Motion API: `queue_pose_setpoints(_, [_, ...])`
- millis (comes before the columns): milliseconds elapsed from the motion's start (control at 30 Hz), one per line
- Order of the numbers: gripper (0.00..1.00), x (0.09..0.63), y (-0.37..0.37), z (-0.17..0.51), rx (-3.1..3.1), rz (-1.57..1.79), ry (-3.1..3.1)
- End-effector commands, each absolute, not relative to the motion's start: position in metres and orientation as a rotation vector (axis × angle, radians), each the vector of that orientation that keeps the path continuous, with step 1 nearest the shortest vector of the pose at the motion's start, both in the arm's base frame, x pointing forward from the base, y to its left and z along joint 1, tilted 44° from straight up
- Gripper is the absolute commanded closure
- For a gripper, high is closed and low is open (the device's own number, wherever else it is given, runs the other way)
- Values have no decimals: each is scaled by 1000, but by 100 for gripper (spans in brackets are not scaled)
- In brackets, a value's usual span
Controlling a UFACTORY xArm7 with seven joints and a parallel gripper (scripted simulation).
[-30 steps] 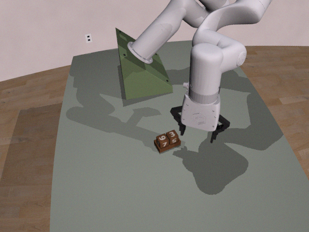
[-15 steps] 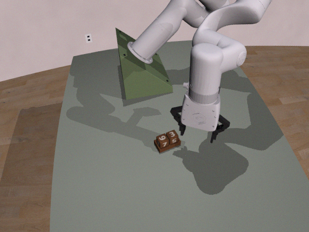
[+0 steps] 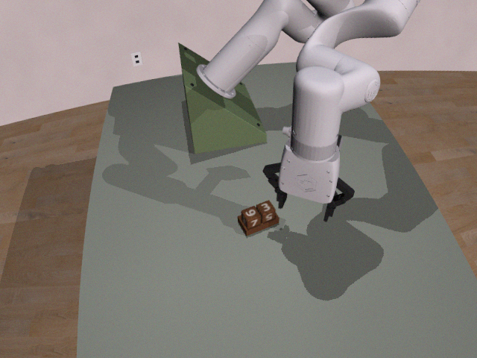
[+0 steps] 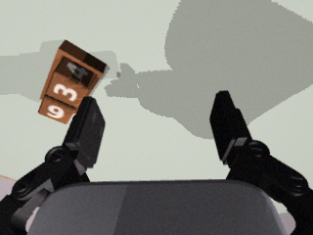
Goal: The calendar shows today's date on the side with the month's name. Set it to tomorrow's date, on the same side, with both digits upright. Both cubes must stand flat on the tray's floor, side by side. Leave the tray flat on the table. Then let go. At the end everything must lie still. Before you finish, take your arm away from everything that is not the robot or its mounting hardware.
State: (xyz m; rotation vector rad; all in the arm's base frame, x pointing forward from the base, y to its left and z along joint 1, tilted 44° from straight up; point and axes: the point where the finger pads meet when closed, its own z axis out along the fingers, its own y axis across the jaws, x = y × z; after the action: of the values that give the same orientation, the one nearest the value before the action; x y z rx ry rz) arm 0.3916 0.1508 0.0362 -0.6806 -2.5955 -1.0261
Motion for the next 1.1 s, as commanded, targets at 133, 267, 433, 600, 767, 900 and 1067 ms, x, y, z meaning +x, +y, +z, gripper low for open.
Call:
queue_pose_setpoints(133, [0,394,147,34,-929,-962,-2464])
queue_pose_setpoints(267, [0,398,137,24,-942,-958,-2457])
queue_pose_setpoints(433, [0,398,136,23,-1041,-928,-2393])
queue_pose_setpoints(600, [0,399,134,21,-1215,-871,-2268])
queue_pose_setpoints(767, [0,402,124,11,-1226,-867,-2260])
queue_pose_setpoints(900, [0,402,123,11,-1252,-857,-2239])
queue_pose_setpoints(1067, [0,403,121,8,-1438,-785,-2079])
